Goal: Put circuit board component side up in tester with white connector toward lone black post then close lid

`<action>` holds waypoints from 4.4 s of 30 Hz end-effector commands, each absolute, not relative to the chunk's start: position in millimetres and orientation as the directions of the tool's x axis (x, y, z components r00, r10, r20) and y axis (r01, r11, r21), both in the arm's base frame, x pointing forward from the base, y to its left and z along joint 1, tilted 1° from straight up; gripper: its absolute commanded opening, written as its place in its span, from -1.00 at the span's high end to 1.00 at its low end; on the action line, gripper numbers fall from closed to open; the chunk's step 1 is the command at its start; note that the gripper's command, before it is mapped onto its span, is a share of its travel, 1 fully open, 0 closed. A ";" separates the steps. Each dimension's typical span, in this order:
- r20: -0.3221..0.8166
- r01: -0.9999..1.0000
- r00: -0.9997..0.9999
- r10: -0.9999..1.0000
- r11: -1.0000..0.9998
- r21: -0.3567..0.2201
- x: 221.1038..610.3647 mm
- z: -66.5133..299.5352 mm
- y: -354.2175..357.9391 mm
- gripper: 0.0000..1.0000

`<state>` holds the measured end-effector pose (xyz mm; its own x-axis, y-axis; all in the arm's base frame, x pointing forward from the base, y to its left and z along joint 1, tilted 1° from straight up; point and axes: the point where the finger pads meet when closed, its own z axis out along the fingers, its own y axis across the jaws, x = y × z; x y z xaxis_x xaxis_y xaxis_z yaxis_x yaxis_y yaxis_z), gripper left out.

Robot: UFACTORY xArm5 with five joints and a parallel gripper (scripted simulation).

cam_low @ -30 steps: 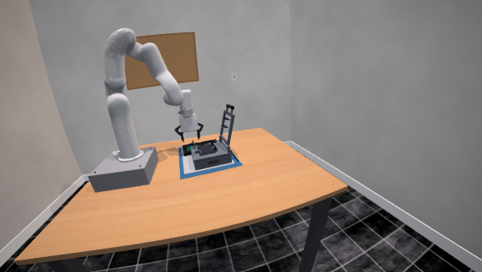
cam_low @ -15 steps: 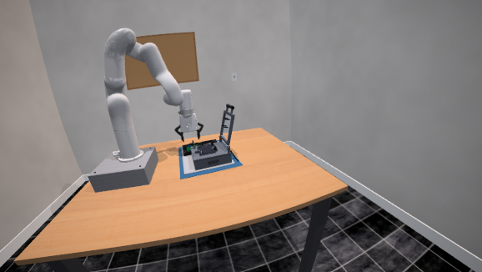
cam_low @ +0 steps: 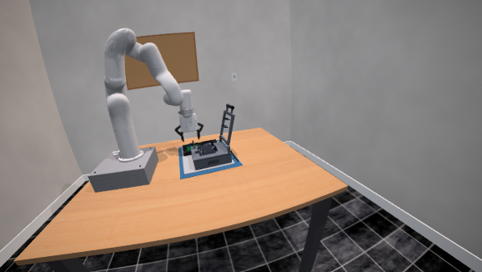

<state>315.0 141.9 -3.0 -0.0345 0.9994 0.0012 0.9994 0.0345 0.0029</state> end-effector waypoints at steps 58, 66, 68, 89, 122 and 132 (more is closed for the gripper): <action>0.002 0.999 -0.035 0.999 0.034 0.006 317.6 -42.8 142.0 -1.00; 0.002 0.999 -0.035 0.999 0.034 0.006 317.6 -43.1 142.0 -1.00; 0.002 0.999 -0.035 0.999 0.034 0.006 317.6 -43.4 142.0 -1.00; 0.002 0.999 -0.035 0.999 0.034 0.006 317.6 -53.2 141.9 -1.00; 0.002 0.999 -0.035 0.999 0.034 0.006 317.7 -58.1 141.8 -0.89; 0.002 0.999 -0.035 0.999 0.034 0.006 317.7 -58.1 141.8 -0.89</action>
